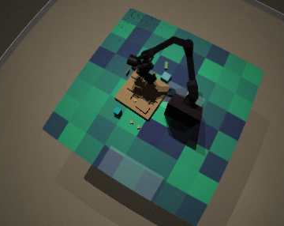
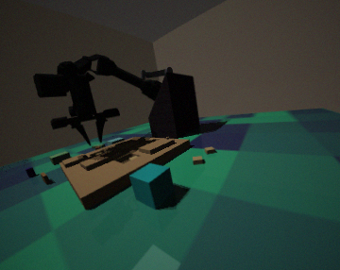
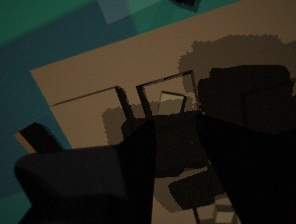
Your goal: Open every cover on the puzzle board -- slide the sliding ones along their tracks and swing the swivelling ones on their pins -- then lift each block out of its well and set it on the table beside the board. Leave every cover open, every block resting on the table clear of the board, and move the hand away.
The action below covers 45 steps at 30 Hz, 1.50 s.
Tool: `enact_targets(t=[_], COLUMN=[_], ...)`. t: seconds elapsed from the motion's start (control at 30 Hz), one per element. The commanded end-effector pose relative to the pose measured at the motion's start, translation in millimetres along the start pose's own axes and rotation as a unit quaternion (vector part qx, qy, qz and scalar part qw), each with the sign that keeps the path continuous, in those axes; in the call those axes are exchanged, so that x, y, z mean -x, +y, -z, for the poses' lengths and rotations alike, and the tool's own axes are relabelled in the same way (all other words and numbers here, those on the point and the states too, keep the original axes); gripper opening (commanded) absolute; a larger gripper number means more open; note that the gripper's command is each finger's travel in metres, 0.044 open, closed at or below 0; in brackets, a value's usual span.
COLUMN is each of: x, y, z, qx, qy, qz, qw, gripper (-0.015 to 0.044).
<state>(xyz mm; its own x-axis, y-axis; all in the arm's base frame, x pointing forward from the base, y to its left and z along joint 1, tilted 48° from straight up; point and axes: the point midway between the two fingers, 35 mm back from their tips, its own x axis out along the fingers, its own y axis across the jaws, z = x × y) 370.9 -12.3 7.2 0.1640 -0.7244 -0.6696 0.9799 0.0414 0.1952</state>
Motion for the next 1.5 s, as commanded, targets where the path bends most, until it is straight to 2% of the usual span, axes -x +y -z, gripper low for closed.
enact_targets(t=[0.0,0.47,1.47], x=[-2,-8,-20], y=[0,0,0], z=[0,0,-1], qx=[-0.034,-0.141,-0.143], qy=[-0.001,-0.001,-0.001], qz=[0.000,0.000,0.000], qw=[0.999,0.990,0.990], gripper=[0.0144,0.0144,0.0144])
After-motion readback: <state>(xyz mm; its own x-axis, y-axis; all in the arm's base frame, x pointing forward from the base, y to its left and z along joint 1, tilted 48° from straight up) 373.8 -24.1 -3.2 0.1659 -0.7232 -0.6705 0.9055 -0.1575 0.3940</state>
